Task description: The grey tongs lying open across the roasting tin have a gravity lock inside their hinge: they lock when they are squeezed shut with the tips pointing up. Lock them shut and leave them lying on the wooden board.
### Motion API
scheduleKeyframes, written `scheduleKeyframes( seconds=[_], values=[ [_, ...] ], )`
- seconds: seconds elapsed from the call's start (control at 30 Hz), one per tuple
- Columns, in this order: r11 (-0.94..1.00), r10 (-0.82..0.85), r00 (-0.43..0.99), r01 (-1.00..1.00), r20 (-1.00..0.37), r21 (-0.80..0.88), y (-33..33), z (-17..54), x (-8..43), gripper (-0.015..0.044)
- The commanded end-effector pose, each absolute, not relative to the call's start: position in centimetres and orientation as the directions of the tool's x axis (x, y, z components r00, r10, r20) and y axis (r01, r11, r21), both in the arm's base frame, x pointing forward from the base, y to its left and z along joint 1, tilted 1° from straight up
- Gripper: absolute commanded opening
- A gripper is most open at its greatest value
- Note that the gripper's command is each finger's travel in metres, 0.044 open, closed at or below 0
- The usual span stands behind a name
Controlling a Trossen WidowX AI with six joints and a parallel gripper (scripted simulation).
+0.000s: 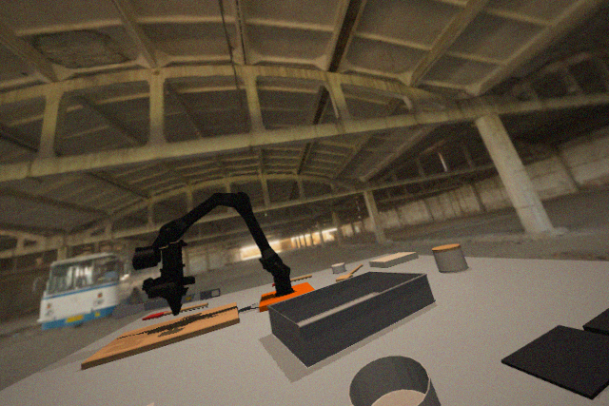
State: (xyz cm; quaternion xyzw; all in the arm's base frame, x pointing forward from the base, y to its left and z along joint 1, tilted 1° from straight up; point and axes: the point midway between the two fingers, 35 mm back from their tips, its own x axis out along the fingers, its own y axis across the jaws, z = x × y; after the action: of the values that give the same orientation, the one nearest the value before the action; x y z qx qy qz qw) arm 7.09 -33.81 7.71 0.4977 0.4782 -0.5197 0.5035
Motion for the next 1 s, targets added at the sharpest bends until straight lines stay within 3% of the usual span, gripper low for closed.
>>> scheduleKeyframes(
  seconds=[0.0, 0.6, 0.97],
  values=[
    [-0.035, -0.047, 0.002, 0.999, -0.999, 0.004, -33.8, 7.7, 7.1, -0.0045],
    [-0.035, -0.047, 0.002, 0.999, -0.999, 0.004, -33.8, 7.7, 7.1, 0.0427],
    [-0.037, -0.045, 0.004, 0.999, -0.999, 0.005, -29.5, 12.1, 6.3, 0.044]
  ],
)
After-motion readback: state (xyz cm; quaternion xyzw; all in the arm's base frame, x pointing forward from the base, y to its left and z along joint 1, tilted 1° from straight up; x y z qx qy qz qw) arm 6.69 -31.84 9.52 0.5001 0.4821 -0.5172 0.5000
